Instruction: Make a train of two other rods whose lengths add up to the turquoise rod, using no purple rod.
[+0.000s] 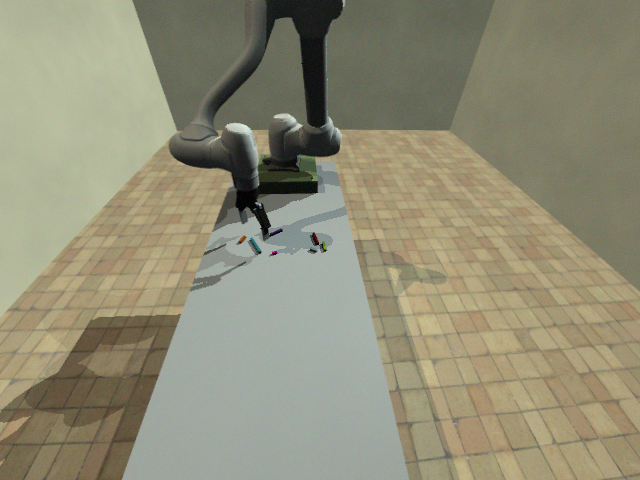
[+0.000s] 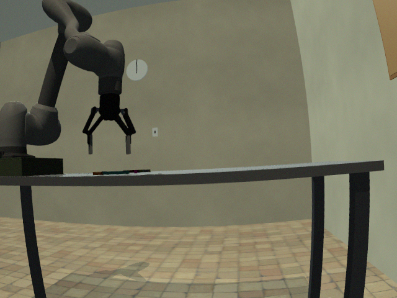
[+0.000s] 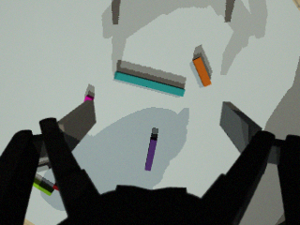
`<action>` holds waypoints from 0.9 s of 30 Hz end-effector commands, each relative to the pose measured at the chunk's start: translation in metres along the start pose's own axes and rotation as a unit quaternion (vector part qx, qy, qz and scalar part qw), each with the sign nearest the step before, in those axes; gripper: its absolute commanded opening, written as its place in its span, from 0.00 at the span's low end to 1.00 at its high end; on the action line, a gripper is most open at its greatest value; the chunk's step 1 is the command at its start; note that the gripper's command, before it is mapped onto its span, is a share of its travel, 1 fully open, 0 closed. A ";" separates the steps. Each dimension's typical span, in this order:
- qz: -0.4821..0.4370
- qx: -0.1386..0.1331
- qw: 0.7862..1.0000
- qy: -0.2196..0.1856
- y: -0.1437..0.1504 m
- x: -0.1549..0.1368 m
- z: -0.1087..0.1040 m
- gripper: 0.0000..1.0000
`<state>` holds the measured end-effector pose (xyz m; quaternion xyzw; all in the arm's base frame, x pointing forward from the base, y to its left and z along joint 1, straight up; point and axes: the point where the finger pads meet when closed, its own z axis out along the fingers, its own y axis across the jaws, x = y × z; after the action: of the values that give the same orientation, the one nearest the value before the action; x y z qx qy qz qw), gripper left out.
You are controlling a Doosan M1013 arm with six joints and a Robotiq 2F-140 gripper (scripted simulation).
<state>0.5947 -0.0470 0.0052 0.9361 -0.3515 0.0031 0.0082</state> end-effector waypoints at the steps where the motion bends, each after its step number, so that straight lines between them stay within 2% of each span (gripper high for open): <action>1: -0.083 0.007 0.996 -0.005 0.006 0.000 0.000 1.00; 5: -0.172 0.007 0.985 -0.004 0.012 0.000 0.000 1.00; 7: -0.172 0.007 0.985 -0.004 0.012 0.000 0.000 1.00; 9: -0.244 0.008 0.970 -0.003 0.017 0.000 0.000 1.00; 16: -0.375 0.008 0.927 -0.002 0.027 0.000 0.000 1.00; 19: -0.394 0.008 0.919 -0.002 0.028 0.000 0.000 1.00; 27: -0.395 0.008 0.919 -0.002 0.029 0.000 0.000 1.00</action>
<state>0.5759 -0.0686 0.0052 0.9989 0.0469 0.0004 0.0005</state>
